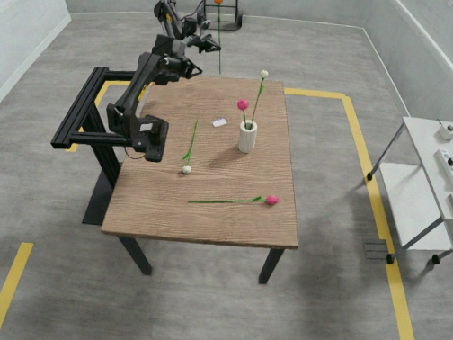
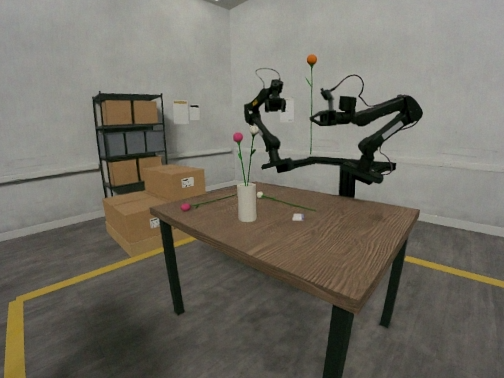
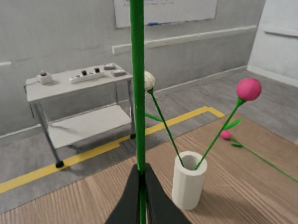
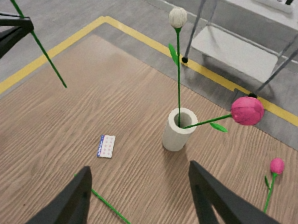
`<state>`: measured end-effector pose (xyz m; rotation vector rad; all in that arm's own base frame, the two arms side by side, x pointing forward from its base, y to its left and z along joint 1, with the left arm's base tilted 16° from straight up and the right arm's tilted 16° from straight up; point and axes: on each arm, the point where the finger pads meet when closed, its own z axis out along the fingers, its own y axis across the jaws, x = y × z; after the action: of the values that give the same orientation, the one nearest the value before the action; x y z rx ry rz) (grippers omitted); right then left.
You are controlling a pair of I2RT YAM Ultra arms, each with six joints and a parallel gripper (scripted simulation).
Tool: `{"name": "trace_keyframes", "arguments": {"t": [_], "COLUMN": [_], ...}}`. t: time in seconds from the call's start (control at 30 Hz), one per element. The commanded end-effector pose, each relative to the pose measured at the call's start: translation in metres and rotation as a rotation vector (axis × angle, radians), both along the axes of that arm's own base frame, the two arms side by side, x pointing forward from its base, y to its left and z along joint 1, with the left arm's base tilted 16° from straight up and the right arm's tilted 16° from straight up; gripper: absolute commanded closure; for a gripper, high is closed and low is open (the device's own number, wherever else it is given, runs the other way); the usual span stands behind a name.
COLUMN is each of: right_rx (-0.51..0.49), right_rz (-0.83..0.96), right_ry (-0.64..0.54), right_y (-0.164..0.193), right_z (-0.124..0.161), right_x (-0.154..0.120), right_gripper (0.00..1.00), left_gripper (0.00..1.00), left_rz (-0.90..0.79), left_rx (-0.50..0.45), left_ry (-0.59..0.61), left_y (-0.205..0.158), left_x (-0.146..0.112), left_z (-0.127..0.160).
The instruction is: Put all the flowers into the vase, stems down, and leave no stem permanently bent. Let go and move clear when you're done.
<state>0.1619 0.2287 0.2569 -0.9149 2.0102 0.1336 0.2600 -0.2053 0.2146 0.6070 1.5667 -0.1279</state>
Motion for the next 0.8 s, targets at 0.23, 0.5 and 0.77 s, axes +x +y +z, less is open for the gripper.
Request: {"name": "trace_keyframes", "arguments": {"t": [0.23, 0.5, 0.77], "right_rx": [0.034, 0.034, 0.034], "right_rz": [0.006, 0.006, 0.006], "right_ry": [-0.015, -0.015, -0.015], "right_y": [0.0, 0.0, 0.0], "right_z": [0.008, 0.008, 0.008], "right_x": [-0.003, -0.003, -0.003], "right_gripper": [0.3, 0.3, 0.3], "left_gripper": [1.0, 1.0, 1.0], "left_rz": [-0.037, -0.044, -0.056], "left_rx": [-0.021, -0.03, -0.053], "left_ry": [-0.004, -0.008, -0.025], "left_y": [-0.01, -0.015, -0.024], "left_x": [-0.004, -0.003, -0.001], "left_z": [0.0, 0.004, 0.018]}}
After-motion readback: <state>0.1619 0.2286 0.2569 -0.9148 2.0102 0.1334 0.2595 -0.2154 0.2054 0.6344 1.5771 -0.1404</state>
